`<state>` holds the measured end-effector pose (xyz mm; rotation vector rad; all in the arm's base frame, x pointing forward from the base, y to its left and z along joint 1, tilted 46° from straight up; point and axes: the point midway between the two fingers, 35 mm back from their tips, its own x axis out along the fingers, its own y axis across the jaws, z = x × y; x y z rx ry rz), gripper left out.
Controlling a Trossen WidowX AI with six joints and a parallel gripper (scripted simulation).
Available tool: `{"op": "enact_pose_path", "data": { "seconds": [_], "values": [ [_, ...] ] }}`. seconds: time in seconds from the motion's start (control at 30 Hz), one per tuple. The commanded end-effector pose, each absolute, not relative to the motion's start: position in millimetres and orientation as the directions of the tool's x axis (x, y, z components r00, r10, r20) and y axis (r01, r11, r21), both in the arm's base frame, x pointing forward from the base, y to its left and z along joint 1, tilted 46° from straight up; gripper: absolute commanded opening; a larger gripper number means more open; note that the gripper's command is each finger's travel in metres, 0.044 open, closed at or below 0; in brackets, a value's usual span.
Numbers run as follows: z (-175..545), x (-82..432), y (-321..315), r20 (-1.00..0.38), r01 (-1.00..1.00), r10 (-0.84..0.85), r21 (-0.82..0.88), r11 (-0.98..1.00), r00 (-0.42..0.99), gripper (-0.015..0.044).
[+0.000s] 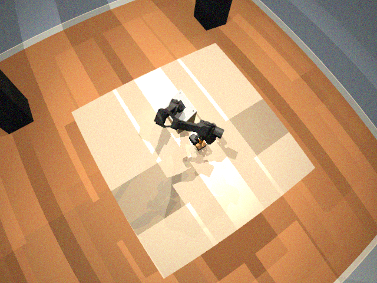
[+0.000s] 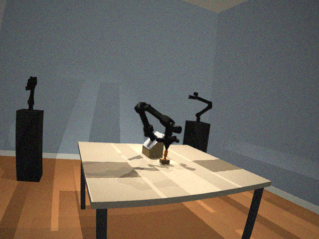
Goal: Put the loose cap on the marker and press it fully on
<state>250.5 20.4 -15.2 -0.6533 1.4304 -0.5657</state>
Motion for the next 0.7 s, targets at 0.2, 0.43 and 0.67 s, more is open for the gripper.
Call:
{"op": "enact_pose_path", "data": {
  "seconds": [0.2,0.43,0.67],
  "values": [
    [-17.8,251.3,18.3,-0.706,-0.032,-0.704,-0.707,0.706,0.072,0.0000],
    [16.8,251.1,57.1,-0.711,-0.035,-0.699,-0.703,0.711,0.072,0.0000],
    [44.7,244.8,82.2,-0.709,-0.034,-0.702,-0.705,0.708,0.071,0.0000]
  ]
}}
